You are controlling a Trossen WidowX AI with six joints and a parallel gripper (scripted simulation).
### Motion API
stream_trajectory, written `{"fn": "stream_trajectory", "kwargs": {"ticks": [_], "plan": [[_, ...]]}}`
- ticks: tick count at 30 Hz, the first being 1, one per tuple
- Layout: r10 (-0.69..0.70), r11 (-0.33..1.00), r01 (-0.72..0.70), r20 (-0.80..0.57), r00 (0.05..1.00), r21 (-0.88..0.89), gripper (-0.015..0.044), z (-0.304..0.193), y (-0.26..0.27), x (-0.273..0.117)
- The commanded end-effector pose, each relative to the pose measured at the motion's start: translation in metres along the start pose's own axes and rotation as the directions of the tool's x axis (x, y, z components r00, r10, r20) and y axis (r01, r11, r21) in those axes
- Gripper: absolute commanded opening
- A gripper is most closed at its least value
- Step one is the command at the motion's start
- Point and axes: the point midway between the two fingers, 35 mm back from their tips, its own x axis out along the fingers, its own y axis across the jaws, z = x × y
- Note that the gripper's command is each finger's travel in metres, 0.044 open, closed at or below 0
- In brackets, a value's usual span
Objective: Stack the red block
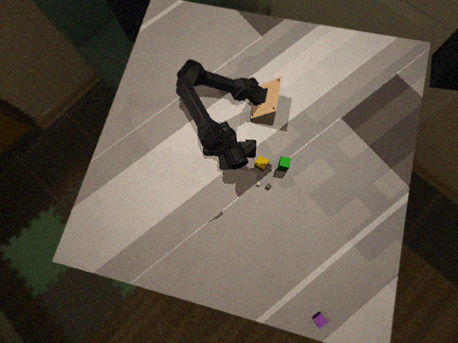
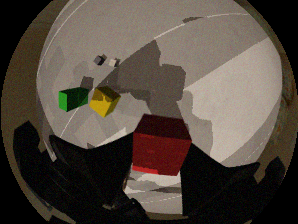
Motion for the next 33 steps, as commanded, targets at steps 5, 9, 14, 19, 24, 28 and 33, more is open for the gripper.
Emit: {"fn": "stream_trajectory", "kwargs": {"ticks": [5, 9, 14, 19, 24, 28, 33], "plan": [[0.014, 1.000, -0.014, 0.008, 1.000, -0.003, 0.0000, 0.013, 0.043, -0.006], [0.018, 1.000, -0.018, 0.009, 1.000, -0.004, 0.0000, 0.018, 0.067, -0.008], [0.021, 1.000, -0.021, 0.009, 1.000, -0.004, 0.0000, 0.021, 0.098, -0.009], [0.022, 1.000, -0.022, 0.009, 1.000, -0.003, 0.0000, 0.021, 0.130, -0.009], [0.020, 1.000, -0.020, 0.008, 1.000, -0.002, 0.0000, 0.018, 0.161, -0.008], [0.017, 1.000, -0.017, 0.007, 1.000, 0.000, 0.0000, 0.013, 0.187, -0.006], [0.012, 1.000, -0.012, 0.006, 1.000, 0.002, 0.0000, 0.007, 0.209, -0.003]]}}
